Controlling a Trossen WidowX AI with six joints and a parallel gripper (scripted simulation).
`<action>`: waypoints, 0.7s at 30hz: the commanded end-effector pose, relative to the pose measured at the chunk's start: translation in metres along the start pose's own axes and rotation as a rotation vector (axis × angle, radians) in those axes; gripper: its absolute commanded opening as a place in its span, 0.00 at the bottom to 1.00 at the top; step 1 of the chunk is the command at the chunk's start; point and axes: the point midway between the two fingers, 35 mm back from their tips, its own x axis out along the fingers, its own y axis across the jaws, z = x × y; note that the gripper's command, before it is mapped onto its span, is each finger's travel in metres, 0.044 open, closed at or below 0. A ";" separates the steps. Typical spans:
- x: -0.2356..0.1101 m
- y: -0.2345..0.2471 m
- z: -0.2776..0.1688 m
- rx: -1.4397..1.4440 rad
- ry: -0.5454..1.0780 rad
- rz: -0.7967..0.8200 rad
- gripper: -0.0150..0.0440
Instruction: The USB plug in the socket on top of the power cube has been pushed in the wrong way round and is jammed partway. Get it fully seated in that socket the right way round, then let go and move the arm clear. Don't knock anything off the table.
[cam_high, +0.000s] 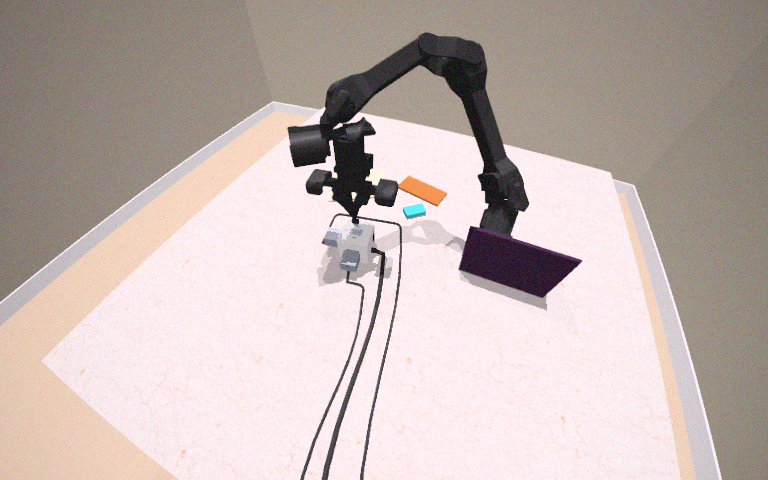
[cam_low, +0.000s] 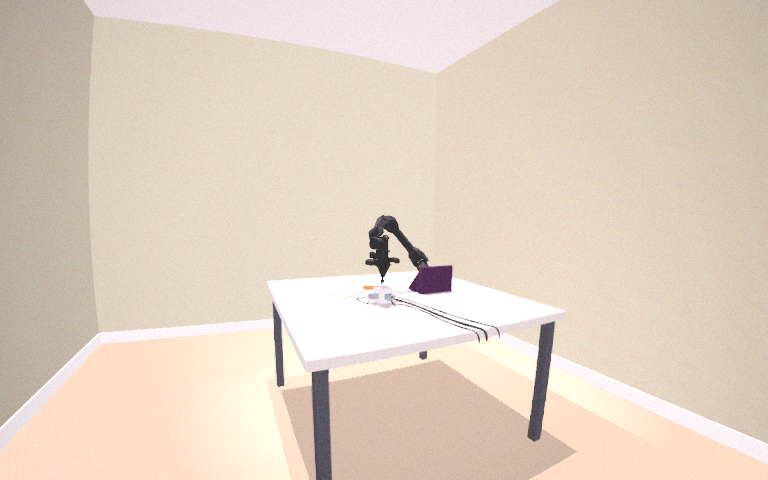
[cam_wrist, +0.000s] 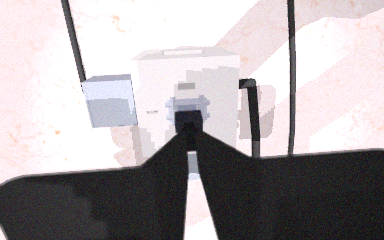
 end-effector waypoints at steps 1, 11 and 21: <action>0.001 0.000 -0.001 -0.003 0.007 -0.003 0.25; 0.002 0.000 -0.001 -0.002 0.015 -0.003 0.25; 0.003 -0.001 -0.001 -0.001 0.022 -0.004 0.25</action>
